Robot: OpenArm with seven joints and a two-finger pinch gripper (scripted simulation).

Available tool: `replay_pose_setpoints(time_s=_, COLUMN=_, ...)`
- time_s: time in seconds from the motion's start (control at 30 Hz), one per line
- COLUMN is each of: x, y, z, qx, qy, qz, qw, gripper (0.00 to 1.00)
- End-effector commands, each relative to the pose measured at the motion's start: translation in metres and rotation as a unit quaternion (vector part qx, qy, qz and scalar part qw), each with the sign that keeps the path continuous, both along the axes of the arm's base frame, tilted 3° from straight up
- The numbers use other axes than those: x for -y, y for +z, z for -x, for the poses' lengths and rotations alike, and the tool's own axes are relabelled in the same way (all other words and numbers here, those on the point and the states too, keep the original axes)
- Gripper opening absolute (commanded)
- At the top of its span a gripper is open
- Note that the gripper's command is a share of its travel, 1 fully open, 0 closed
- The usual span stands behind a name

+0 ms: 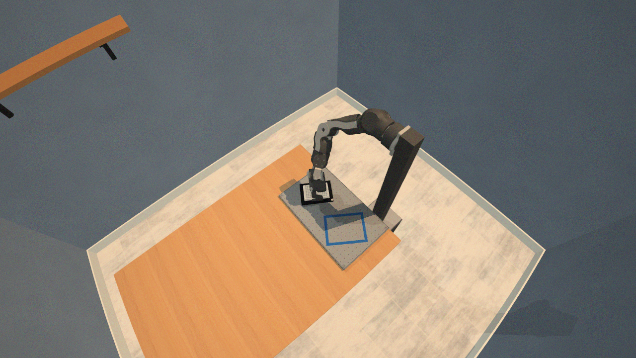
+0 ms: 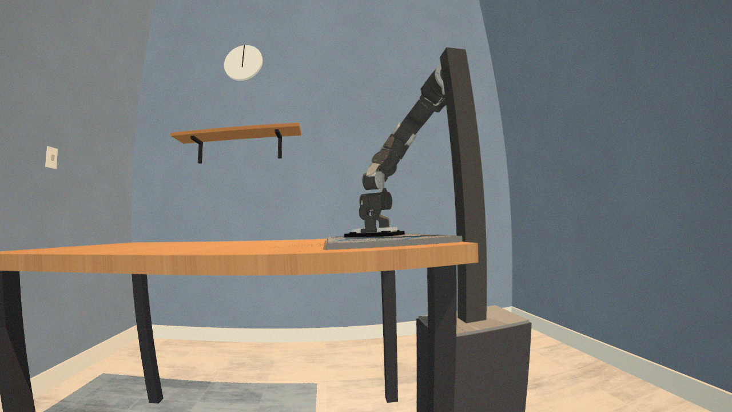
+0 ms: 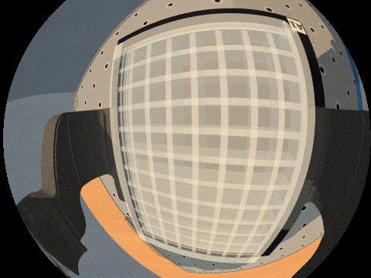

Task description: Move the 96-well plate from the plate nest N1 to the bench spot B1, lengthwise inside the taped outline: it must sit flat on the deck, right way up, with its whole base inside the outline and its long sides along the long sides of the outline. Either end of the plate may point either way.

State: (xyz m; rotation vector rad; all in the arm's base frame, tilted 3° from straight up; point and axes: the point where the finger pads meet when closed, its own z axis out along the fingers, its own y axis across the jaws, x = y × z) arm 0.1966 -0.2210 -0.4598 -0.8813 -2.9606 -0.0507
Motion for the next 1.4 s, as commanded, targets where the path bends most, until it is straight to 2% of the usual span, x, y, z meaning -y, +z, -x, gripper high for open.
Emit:
replay_pose_setpoints(time_s=0.0, x=0.0, y=0.0003, z=-0.0005, qx=0.001, qy=0.0, qz=0.0, qw=1.0, gripper=0.47)
replay_pose_setpoints(time_s=0.2, x=0.0, y=0.0003, z=-0.0005, qx=0.001, qy=0.0, qz=0.0, qw=1.0, gripper=0.27)
replay_pose_setpoints(time_s=0.27, x=0.0, y=0.0003, z=-0.0005, qx=0.001, qy=0.0, qz=0.0, qw=1.0, gripper=0.27)
replay_pose_setpoints(time_s=0.53, x=0.0001, y=0.0003, z=-0.0006, qx=0.001, qy=0.0, qz=0.0, qw=1.0, gripper=0.0)
replay_pose_setpoints(time_s=1.37, x=0.0001, y=0.0003, z=-0.0006, qx=0.001, qy=0.0, qz=0.0, qw=1.0, gripper=0.0)
